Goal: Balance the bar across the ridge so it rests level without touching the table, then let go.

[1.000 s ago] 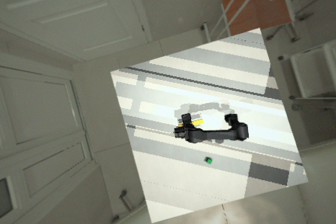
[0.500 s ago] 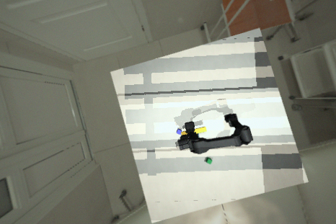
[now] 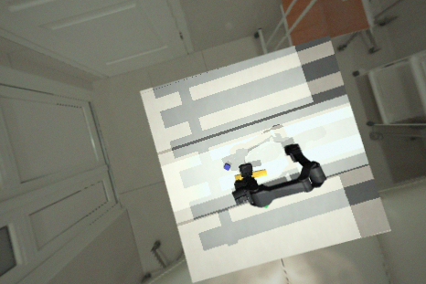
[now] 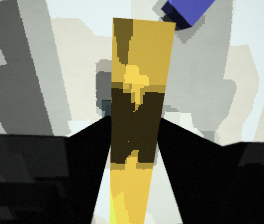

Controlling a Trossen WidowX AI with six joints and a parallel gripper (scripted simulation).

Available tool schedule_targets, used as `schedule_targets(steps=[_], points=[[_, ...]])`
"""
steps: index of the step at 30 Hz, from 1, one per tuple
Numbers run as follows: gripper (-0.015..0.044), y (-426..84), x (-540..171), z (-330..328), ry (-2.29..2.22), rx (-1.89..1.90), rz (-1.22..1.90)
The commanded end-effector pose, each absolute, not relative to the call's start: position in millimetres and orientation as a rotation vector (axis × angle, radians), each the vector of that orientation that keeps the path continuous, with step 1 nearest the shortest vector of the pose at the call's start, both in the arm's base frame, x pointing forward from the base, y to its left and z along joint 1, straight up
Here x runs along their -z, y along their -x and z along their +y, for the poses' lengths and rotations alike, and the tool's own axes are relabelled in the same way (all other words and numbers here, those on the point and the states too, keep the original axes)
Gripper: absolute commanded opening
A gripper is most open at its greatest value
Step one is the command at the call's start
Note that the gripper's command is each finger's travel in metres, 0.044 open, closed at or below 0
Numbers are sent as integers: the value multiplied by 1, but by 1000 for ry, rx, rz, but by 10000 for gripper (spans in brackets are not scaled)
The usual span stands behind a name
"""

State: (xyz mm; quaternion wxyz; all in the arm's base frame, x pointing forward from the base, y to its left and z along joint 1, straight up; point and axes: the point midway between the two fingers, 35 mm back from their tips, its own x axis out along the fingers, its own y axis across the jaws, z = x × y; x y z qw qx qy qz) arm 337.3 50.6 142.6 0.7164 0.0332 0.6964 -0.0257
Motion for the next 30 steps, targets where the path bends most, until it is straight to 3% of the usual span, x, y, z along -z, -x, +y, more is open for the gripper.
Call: schedule_targets(steps=[1, 30], points=[[0, -331, -141, 63, -78, 68, 1544], [0, -330, -102, 68, -80, 70, 1544]])
